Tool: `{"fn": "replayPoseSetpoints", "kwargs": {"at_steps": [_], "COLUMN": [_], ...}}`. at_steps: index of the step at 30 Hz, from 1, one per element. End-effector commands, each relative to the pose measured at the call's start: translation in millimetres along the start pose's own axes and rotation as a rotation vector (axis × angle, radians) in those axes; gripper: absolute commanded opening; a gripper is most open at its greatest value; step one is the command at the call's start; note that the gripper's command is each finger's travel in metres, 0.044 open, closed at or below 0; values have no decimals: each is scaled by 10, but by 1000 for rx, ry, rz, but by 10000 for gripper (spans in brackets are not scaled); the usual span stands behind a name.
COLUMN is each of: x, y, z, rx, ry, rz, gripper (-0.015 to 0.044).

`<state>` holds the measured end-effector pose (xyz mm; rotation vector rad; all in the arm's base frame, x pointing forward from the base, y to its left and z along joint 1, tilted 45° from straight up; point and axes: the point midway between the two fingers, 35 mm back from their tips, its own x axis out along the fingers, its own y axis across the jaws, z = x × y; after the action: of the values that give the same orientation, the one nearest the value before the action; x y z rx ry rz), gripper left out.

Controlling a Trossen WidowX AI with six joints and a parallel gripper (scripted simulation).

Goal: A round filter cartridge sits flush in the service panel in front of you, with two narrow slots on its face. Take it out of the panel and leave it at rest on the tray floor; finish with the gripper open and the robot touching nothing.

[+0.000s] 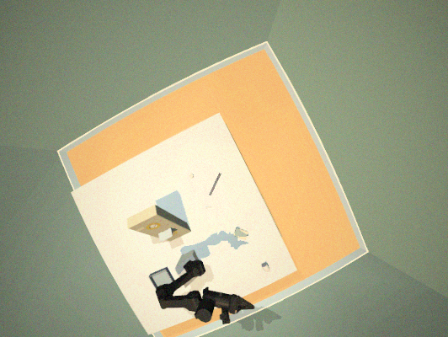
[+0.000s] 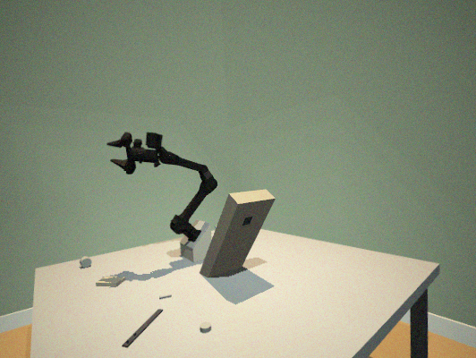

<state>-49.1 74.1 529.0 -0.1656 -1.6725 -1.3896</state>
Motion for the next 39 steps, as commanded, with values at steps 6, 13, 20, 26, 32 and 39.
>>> {"fn": "replayPoseSetpoints", "kwargs": {"at_steps": [6,13,20,26,32,39], "x": [319,561,298,-360,-1281,-2479], "y": [-295,-688,-880,-804,-591,-319], "z": [-399,-1343,-2423,-3207,-3651,-3659], "rx": [4,177,240,226,164,56], "ry": [181,538,873,1164,1437,1715], "rz": [-58,-178,-317,-381,-379,-285], "gripper": [243,107,107,107,107,107]}}
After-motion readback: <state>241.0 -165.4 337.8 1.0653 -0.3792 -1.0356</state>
